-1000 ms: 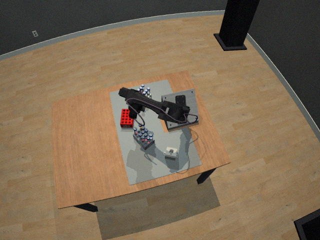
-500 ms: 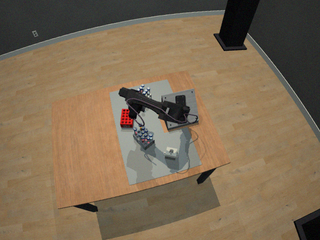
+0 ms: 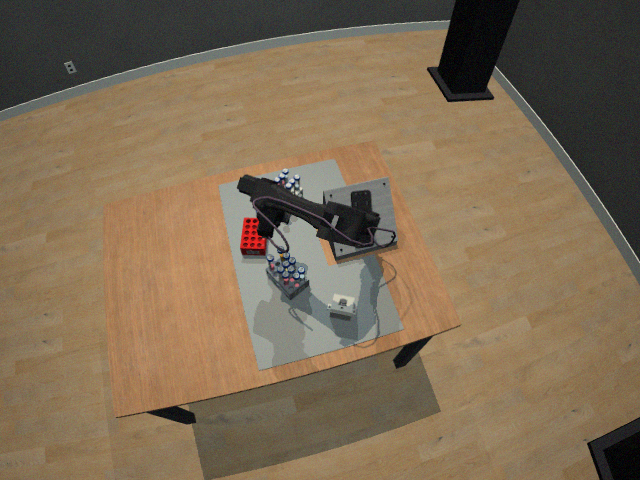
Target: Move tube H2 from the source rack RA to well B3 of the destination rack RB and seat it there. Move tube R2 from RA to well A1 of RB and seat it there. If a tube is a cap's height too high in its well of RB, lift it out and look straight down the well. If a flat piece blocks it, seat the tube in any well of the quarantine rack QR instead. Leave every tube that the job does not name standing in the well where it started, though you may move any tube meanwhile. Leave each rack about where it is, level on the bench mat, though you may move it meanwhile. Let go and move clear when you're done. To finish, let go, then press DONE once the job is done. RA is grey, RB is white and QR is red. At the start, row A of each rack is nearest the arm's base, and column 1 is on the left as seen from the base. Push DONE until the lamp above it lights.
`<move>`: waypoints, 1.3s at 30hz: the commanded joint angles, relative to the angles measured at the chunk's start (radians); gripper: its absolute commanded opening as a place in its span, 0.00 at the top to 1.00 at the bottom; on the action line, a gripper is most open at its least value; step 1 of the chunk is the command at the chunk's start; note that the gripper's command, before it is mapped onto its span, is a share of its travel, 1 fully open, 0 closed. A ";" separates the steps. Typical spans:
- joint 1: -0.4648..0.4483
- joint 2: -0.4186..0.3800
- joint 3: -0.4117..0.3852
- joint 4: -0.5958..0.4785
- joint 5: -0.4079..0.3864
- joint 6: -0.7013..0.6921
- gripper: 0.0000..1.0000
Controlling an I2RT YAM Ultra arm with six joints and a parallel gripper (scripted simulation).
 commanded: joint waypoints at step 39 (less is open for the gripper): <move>0.126 -0.219 -0.092 -0.055 -0.070 0.149 1.00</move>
